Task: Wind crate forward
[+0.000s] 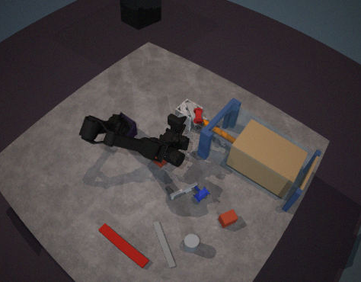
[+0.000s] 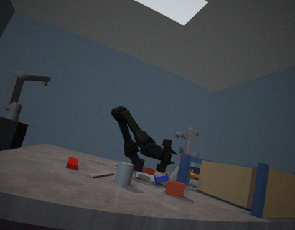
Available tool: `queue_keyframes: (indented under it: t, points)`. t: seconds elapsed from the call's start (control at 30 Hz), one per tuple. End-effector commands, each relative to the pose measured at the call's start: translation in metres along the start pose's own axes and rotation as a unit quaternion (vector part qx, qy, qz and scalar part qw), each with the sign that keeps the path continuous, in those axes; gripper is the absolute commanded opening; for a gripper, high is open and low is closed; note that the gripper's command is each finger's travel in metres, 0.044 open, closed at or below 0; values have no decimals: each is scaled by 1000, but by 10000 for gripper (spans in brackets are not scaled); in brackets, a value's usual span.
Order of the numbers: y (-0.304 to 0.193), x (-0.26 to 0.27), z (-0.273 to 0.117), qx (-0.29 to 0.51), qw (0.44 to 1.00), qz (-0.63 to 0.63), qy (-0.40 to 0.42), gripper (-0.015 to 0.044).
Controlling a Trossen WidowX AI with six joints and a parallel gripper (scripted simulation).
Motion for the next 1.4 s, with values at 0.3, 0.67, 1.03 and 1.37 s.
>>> queue_keyframes:
  t: [0.3, 0.67, 1.03, 1.37]
  points:
    - [8, 100, 0, -1, 1000, 0, 2, 240]
    - [9, 96, 0, -1, 1000, -8, 4, 240]
    - [10, 95, 5, 9, 1000, 14, -15, 293]
    - [16, 89, 76, 50, 900, 247, -356, 440]
Point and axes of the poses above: the point midway between the two fingers, 35 mm back from their tips, its own z axis out along the fingers, its own x axis across the jaws, y = z × x, the point moved 3 cm from there along -z, back along the fingers, and after that the axes turned 5 degrees about -z, right-handed, at the moved point
